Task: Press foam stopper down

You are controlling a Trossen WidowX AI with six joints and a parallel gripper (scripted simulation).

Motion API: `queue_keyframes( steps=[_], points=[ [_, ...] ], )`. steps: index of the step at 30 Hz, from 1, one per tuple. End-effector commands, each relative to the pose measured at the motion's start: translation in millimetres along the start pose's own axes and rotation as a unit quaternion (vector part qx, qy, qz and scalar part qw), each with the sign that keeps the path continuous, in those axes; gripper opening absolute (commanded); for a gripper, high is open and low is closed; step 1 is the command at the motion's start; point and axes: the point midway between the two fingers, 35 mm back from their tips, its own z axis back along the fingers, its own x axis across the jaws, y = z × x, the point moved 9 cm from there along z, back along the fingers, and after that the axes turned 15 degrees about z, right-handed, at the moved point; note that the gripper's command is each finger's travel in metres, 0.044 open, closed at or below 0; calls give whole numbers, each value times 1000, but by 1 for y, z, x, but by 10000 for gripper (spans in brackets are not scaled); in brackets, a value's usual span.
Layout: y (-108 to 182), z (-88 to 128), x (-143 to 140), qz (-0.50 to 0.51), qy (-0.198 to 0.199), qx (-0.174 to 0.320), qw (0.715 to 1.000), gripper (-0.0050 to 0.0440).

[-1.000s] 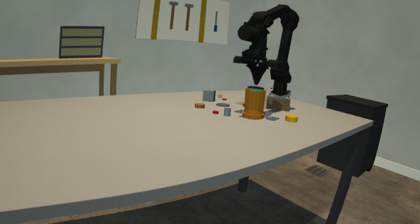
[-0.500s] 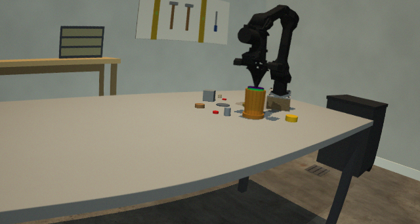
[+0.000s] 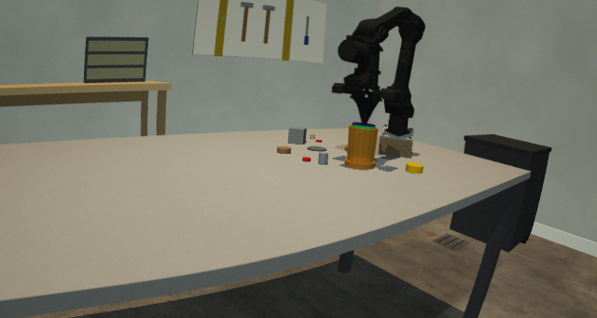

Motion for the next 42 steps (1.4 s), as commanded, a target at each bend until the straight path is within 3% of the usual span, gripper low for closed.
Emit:
queue_keyframes(
  steps=[1,42],
  points=[
    [-1,3,0,-1,4,-8,1000,0],
    [1,0,0,-1,4,-8,1000,0]
  ],
)
